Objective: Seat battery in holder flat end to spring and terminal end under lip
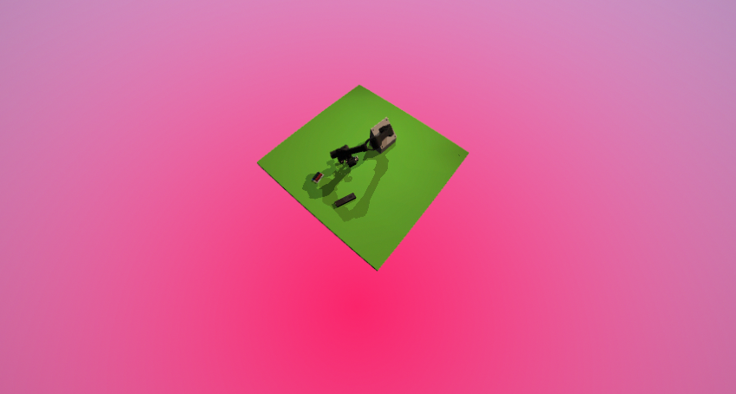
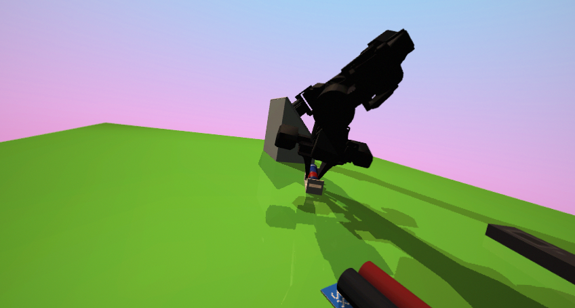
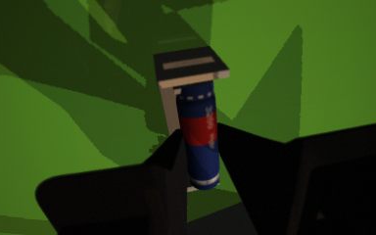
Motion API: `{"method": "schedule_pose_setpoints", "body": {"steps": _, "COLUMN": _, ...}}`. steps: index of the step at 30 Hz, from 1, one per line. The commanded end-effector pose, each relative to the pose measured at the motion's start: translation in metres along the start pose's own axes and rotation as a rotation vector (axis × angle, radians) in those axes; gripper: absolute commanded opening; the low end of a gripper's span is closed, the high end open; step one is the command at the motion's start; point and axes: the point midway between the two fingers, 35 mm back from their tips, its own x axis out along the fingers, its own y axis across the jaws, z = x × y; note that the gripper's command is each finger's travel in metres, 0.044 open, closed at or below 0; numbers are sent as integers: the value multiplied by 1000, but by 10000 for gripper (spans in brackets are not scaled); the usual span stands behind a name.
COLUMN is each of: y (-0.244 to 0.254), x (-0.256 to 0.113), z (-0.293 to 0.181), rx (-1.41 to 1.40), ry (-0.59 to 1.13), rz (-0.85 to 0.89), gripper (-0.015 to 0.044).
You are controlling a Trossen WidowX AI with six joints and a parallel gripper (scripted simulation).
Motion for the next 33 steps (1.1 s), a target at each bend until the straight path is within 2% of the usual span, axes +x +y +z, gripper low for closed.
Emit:
{"method": "schedule_pose_setpoints", "body": {"steps": 1, "y": -2, "x": 2, "z": 5, "rx": -4, "ry": -31, "rz": -4, "gripper": 68}}
{"method": "schedule_pose_setpoints", "body": {"steps": 33, "y": 0, "x": 7, "z": 2, "rx": 11, "ry": -148, "rz": -14, "gripper": 68}}
